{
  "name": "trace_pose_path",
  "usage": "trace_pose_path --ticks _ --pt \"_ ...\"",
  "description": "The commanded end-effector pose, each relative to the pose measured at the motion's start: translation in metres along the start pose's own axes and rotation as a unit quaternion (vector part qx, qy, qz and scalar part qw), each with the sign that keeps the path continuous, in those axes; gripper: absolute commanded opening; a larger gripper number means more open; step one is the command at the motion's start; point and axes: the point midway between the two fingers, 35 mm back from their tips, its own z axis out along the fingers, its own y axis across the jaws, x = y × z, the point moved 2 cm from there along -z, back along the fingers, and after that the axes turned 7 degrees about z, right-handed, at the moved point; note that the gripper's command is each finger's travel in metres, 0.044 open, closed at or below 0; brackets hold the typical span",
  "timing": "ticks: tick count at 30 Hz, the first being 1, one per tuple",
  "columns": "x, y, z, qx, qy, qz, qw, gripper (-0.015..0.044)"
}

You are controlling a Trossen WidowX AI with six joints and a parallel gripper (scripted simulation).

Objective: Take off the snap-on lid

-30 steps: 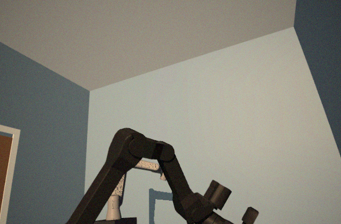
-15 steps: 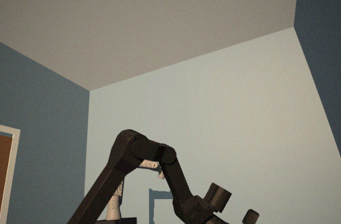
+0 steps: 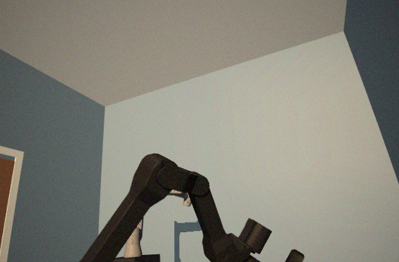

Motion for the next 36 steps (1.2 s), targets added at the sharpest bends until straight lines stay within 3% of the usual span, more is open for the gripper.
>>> trace_pose_path --ticks 1,36 --pt "-0.005 -0.018 0.011 0.018 -0.002 -0.011 1.0 0.0" --pt "-0.008 -0.04 0.029 0.018 -0.003 -0.012 1.0 0.0"
